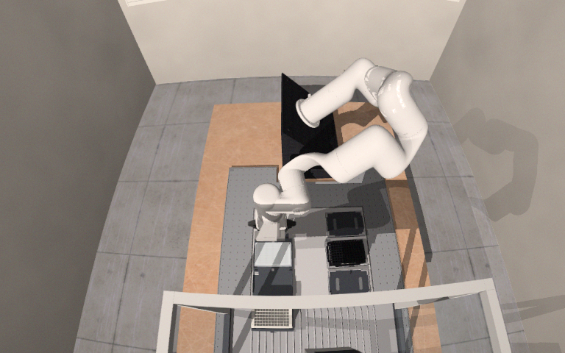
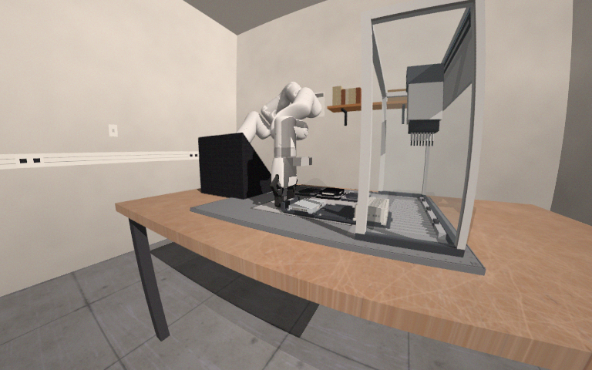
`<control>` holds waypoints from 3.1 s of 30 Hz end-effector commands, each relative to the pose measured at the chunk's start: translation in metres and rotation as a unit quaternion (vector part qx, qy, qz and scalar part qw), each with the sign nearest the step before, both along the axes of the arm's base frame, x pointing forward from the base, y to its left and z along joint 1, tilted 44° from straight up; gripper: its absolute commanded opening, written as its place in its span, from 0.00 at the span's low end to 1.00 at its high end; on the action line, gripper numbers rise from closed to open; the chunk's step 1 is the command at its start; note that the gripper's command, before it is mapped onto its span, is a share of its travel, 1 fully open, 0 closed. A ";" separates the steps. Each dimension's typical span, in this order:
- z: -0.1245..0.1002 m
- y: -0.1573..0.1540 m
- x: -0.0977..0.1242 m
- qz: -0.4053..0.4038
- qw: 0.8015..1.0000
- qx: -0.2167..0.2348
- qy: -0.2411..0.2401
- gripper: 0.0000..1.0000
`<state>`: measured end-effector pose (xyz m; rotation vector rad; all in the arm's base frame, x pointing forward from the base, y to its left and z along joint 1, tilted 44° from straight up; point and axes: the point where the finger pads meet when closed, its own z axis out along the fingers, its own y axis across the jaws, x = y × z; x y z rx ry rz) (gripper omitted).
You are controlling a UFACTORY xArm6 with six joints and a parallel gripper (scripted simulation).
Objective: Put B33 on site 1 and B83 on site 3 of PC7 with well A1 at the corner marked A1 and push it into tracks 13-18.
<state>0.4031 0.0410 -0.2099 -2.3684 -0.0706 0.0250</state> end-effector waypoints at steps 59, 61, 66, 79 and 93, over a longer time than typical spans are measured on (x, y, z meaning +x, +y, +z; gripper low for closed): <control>0.001 0.002 0.056 -0.001 1.000 -0.001 -0.002 0.82; 0.001 0.002 0.058 -0.001 1.000 -0.001 -0.002 0.82; 0.001 0.002 0.063 -0.001 1.000 -0.001 -0.002 0.82; 0.001 0.003 0.075 -0.001 1.000 -0.001 -0.002 0.82; 0.001 0.004 0.087 -0.001 1.000 -0.001 -0.002 0.82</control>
